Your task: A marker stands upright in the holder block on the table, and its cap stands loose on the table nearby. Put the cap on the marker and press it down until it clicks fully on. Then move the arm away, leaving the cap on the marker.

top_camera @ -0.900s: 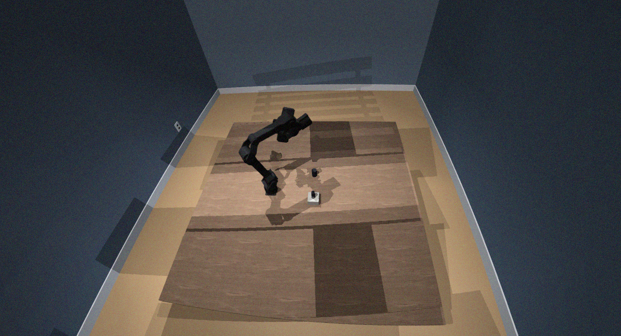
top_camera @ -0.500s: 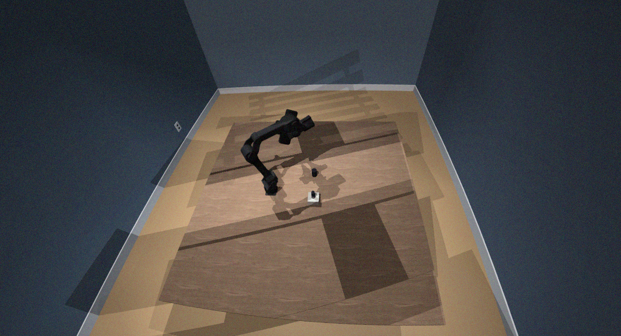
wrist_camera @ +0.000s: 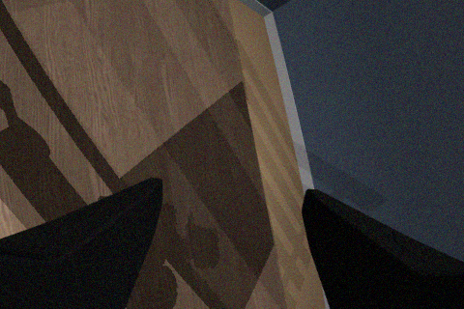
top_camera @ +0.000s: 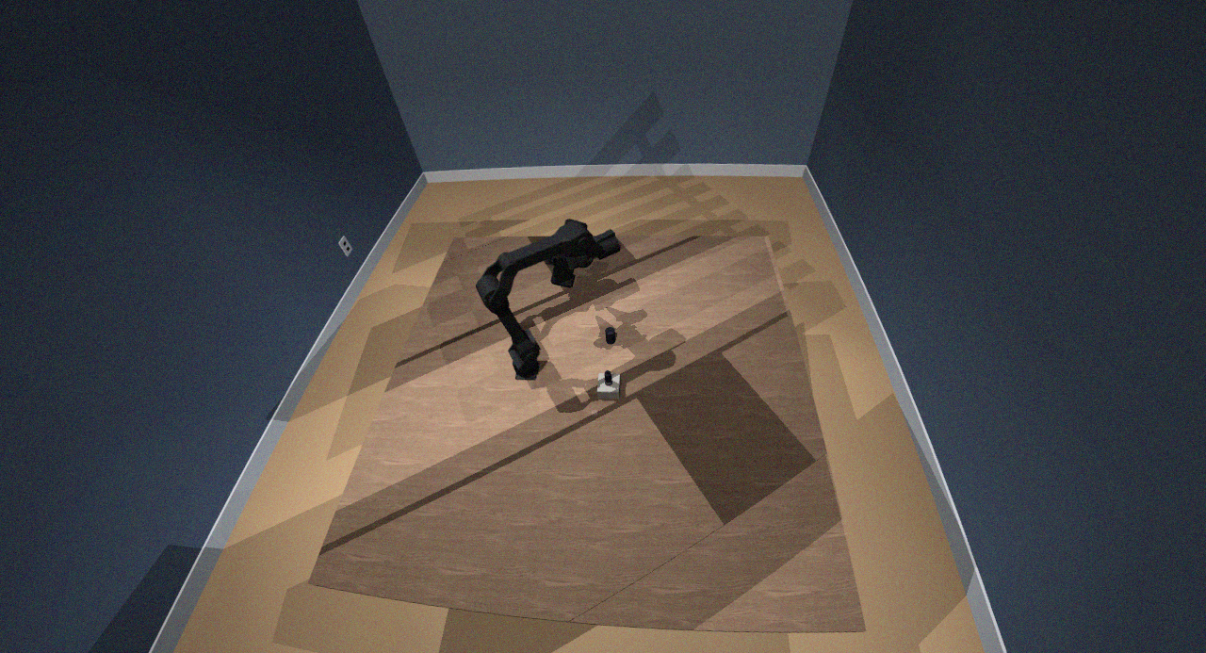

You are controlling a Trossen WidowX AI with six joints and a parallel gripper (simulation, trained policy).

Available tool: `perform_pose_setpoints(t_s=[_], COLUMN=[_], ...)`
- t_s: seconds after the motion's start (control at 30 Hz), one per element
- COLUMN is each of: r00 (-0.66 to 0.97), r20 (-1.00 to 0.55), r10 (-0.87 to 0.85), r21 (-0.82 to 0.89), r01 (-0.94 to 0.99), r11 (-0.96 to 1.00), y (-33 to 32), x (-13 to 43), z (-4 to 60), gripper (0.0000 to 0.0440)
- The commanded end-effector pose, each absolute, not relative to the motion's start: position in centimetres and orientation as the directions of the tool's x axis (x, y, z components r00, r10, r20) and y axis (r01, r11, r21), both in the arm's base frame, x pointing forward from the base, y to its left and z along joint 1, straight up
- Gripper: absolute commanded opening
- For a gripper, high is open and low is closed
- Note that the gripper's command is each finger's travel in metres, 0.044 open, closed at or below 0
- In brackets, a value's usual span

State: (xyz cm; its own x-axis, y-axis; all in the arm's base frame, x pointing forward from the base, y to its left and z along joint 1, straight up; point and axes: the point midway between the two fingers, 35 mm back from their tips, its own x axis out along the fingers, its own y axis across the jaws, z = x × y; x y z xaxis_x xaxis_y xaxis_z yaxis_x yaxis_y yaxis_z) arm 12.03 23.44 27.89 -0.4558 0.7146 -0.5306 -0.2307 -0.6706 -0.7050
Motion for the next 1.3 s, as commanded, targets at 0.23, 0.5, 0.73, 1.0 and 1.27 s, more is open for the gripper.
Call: perform_pose_setpoints(t_s=[0.23,0.5,0.73,1.0,1.27], r00=[-0.417,-0.384,-0.355,-0.321,-0.29], r20=[-0.618,-0.674,-0.721,-0.771,-0.816], r10=[0.667,0.631,0.596,0.55,0.5], r21=[-0.654,-0.617,-0.58,-0.531,-0.478], r01=[-0.199,-0.177,-0.163,-0.153,-0.148], r11=[-0.73,-0.767,-0.798,-0.833,-0.866], y=[22.7,22.1,21.3,20.2,18.9], x=[14.3,16.1,17.7,19.5,21.2], z=[26.3,25.1,24.1,22.9,21.8], gripper=[0.0281,0.0295,0.0306,0.0315,0.032])
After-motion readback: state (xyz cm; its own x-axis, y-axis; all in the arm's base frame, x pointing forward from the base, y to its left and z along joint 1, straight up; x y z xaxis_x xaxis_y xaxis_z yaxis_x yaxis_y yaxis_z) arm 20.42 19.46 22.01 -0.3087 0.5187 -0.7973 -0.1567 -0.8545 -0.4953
